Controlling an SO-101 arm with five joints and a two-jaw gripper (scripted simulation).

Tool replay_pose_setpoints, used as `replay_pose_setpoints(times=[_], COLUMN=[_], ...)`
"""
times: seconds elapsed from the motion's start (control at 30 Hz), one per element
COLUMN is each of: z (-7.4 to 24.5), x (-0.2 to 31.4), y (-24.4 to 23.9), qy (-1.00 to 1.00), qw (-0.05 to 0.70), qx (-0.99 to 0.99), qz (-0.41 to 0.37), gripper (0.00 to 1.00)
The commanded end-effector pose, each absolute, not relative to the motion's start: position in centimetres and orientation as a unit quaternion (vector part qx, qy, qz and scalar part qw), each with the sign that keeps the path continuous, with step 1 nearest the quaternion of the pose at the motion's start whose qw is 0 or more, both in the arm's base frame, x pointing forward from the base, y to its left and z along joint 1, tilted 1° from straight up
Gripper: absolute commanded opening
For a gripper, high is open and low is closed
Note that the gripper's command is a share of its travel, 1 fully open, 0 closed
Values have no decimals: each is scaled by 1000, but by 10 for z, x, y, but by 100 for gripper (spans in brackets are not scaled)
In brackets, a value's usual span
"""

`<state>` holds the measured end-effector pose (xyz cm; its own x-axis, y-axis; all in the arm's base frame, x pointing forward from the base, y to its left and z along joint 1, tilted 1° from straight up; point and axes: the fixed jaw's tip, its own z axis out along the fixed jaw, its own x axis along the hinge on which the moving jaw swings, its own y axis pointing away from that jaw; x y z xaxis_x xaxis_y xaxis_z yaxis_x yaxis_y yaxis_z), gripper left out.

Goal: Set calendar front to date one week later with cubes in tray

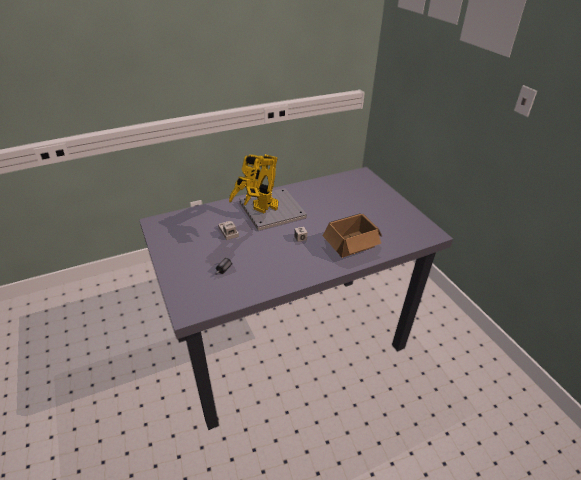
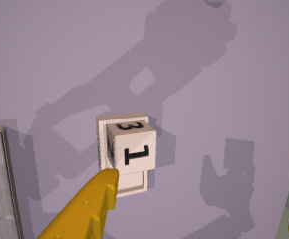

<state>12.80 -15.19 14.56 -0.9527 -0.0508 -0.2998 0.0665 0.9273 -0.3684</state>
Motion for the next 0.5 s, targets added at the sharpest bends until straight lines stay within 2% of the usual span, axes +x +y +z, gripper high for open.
replay_pose_setpoints(times=[0.0,0.17,0.47], z=[147,147,147], x=[150,166,208], y=[-140,-126,-68], qy=[968,968,967], qw=[181,199,241], qx=[13,18,36], qz=[-173,-154,-78], gripper=[35,35,35])
